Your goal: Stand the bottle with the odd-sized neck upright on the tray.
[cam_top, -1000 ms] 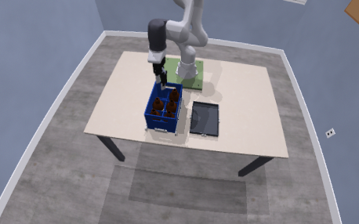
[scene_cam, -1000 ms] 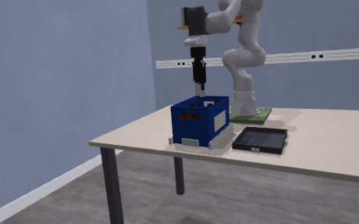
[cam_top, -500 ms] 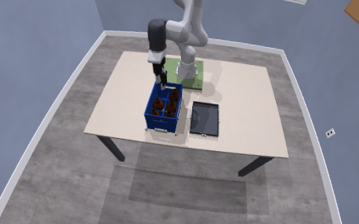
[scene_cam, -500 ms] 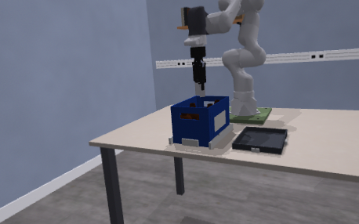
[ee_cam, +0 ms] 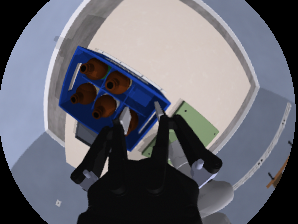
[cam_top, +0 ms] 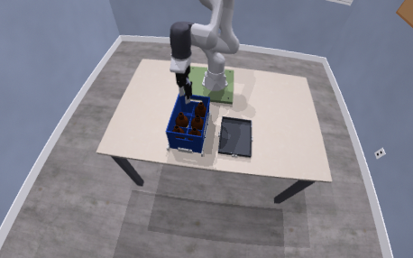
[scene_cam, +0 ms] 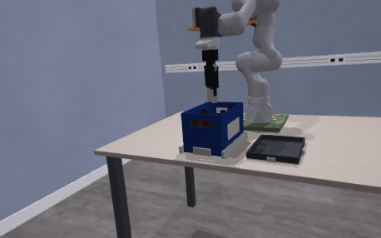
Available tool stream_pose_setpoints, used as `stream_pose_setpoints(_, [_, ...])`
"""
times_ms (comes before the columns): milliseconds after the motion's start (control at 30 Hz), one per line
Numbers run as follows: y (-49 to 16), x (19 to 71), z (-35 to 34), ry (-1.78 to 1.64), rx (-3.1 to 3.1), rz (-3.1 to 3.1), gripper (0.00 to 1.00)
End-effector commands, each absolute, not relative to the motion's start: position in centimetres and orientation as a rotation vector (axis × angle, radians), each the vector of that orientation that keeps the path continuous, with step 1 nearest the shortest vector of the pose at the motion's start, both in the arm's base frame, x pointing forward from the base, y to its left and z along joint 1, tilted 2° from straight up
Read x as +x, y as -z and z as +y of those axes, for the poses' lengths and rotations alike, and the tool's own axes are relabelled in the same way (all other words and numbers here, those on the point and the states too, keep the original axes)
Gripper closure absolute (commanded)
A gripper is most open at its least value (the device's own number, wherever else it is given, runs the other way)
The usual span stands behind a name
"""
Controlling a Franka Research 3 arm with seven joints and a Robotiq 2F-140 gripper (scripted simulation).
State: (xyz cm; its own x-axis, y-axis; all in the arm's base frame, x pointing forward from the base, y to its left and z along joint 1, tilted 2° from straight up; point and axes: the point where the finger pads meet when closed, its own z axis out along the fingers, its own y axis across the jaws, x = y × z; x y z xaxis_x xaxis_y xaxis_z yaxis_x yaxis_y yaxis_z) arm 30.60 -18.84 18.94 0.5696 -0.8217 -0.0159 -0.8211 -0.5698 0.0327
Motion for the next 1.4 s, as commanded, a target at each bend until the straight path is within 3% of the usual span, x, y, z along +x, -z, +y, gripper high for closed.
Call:
stream_pose_setpoints(0, [-18.96,30.75,-18.96,0.04,2.769,-1.437,0.56])
stream_pose_setpoints(1367, [-18.65,30.74,-18.96,0.04,2.769,-1.437,0.56])
